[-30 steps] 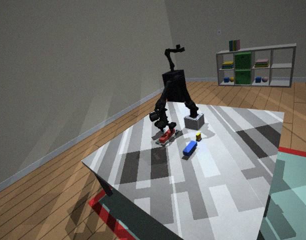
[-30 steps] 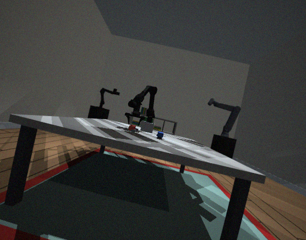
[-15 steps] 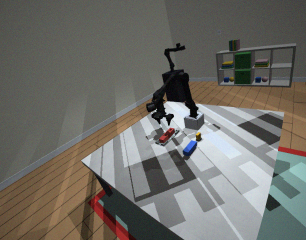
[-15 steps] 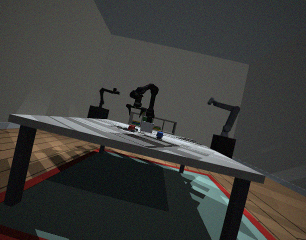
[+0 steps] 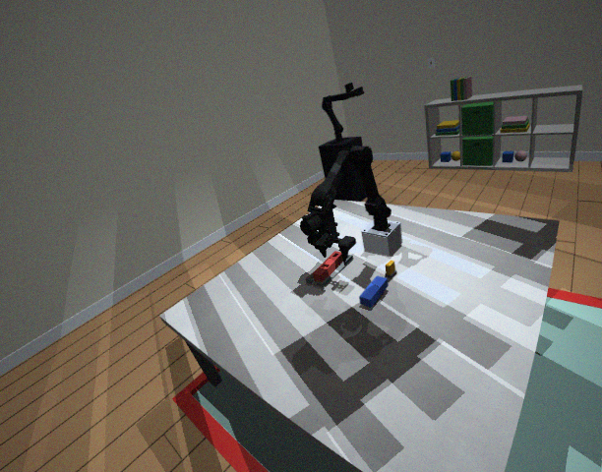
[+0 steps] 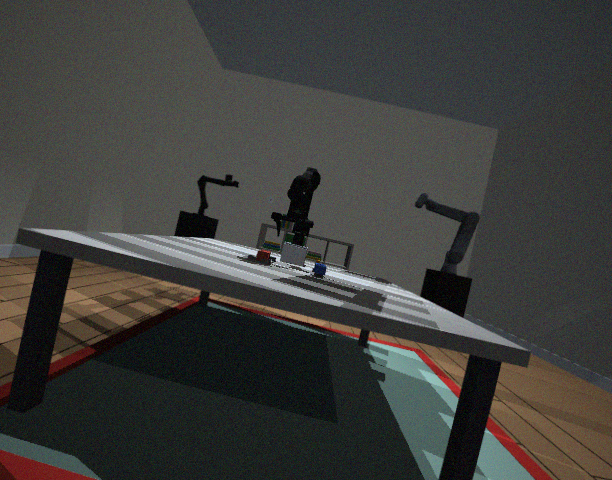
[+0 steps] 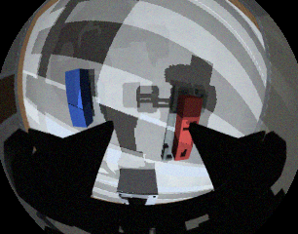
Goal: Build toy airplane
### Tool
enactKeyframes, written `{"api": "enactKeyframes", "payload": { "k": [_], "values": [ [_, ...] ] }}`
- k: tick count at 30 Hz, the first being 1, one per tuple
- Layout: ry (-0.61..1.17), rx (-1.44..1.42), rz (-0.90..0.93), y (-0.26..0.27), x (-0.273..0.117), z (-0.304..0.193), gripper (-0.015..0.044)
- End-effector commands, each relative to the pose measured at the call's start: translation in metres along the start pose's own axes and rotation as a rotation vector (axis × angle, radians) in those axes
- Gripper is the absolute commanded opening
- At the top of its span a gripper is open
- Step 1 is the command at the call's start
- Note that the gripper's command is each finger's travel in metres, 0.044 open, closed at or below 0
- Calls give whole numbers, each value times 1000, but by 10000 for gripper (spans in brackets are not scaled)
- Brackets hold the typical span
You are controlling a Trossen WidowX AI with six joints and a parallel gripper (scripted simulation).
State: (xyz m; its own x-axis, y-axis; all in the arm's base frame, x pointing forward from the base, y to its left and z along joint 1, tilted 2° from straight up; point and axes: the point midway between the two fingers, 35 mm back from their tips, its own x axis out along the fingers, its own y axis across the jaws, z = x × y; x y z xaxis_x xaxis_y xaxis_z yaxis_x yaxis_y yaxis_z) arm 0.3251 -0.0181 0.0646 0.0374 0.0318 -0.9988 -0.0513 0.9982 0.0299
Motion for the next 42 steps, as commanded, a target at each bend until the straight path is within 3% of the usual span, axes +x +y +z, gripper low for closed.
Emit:
{"api": "enactKeyframes", "payload": {
  "k": [1,9,15,19,42],
  "values": [
    [3,4,6,68,4,16,440],
    [3,4,17,166,8,14,440],
    [3,4,17,166,11,14,440],
    [3,4,17,167,44,14,440],
    [4,4,18,168,76,14,440]
  ]
}}
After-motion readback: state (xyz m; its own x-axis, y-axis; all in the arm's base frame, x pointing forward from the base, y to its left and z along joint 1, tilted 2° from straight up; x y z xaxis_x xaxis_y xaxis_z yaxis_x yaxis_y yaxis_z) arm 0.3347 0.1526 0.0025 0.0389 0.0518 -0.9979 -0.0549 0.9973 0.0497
